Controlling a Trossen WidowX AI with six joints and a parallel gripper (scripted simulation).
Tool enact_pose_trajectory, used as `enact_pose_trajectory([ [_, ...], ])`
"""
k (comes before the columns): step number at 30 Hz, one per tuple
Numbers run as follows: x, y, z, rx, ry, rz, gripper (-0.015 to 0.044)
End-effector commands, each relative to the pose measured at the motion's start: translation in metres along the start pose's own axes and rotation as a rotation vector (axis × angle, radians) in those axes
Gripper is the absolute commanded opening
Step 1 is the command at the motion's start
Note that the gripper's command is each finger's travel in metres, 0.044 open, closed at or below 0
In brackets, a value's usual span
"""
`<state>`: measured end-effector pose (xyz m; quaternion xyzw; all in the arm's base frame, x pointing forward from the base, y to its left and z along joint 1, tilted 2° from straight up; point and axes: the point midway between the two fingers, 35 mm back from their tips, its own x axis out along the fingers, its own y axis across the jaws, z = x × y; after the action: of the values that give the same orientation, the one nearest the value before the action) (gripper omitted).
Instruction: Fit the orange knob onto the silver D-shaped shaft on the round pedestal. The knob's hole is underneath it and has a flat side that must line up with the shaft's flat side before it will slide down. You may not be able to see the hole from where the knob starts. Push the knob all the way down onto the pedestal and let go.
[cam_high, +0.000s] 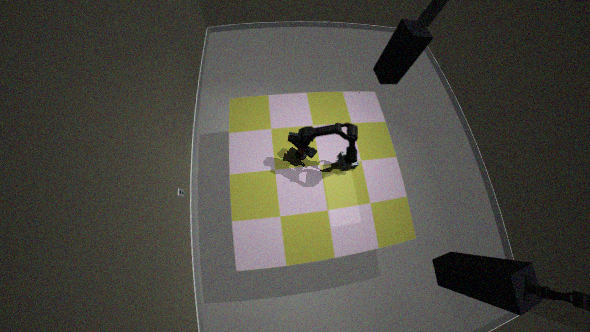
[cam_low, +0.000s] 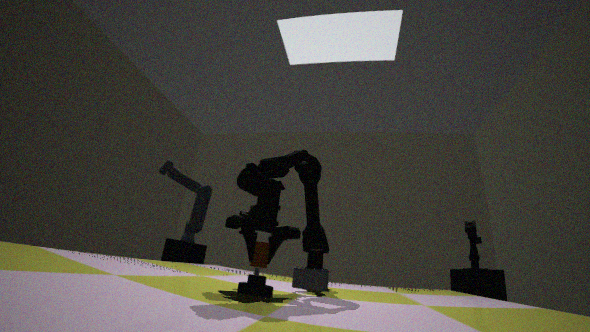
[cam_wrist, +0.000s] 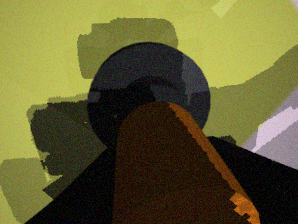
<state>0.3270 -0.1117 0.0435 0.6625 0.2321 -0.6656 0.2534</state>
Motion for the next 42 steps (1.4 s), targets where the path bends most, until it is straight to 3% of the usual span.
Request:
enact_pose_trajectory([
  [1, 0.0012, 0.0006, 0.0001, 0.014, -0.001, 0.004, 0.0000],
  [42, 0.0058, -0.0004, 0.0006, 0.045, -0.001, 0.004, 0.0000],
])
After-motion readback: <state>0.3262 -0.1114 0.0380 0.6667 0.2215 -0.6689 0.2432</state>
